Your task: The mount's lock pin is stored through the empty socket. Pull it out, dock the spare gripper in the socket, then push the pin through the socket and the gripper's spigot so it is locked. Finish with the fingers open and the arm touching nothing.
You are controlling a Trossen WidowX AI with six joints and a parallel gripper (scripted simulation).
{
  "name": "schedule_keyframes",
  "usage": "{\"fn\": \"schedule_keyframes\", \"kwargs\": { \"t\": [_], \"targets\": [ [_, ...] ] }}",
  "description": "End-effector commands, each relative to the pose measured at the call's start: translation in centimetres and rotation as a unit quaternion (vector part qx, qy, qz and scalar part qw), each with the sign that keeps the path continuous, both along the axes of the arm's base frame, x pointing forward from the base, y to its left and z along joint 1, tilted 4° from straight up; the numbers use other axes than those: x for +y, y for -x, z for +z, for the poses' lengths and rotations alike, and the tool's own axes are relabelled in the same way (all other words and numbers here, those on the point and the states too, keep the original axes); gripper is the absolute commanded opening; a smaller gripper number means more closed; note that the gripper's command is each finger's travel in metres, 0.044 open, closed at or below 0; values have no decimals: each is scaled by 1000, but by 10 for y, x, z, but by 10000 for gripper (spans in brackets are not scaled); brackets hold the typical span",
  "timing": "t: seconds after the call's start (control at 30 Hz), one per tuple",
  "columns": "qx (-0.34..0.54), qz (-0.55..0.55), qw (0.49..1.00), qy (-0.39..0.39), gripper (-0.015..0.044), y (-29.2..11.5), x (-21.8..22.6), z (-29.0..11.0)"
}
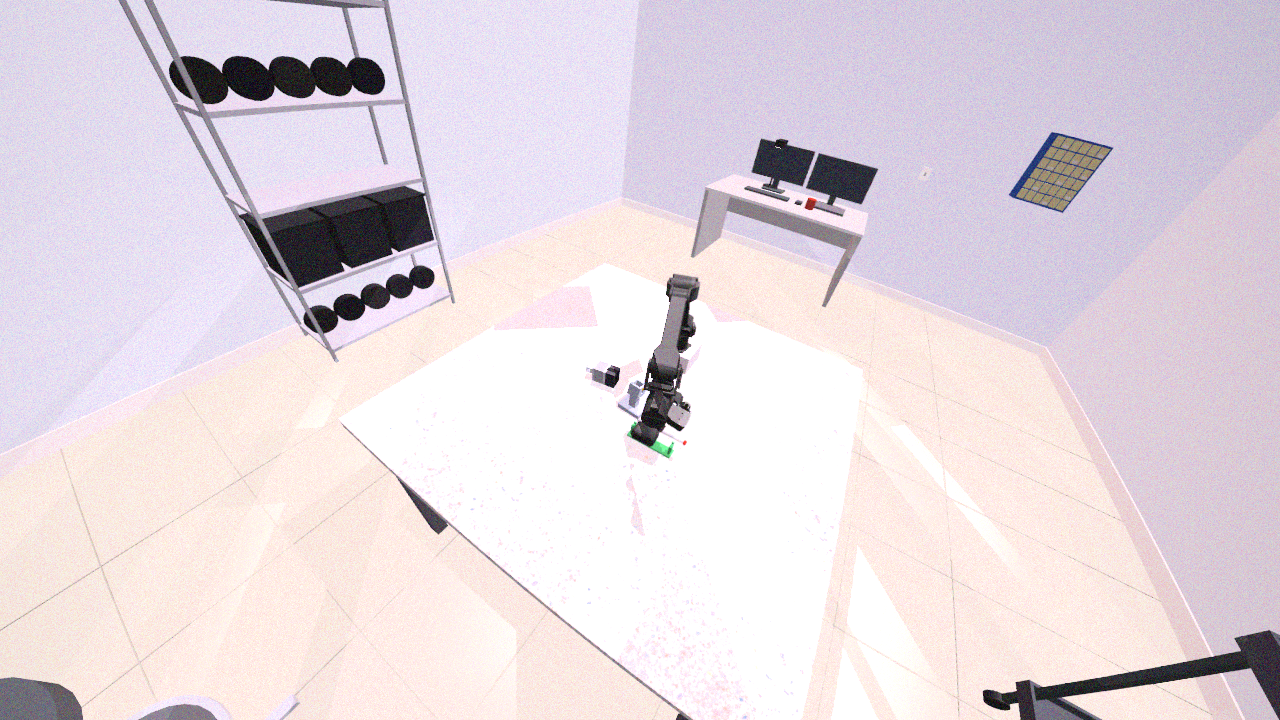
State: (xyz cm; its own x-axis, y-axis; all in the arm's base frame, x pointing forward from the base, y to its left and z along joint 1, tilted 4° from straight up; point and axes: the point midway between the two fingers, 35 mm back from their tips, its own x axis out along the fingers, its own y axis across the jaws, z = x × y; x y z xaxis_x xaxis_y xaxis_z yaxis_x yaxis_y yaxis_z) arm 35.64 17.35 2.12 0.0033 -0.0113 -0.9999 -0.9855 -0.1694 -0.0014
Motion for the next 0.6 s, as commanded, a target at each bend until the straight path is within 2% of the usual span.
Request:
{"fn": "schedule_keyframes", "kwargs": {
  "t": [0.0, 0.2, 0.57],
  "targets": [
    [-2, 2, 1000, 0, 0, -5, -14, 6],
    [-2, 2, 1000, 1, 0, -9, -30, 11],
    [-1, 3, 1000, 0, 0, -10, -31, 0]
  ]
}}
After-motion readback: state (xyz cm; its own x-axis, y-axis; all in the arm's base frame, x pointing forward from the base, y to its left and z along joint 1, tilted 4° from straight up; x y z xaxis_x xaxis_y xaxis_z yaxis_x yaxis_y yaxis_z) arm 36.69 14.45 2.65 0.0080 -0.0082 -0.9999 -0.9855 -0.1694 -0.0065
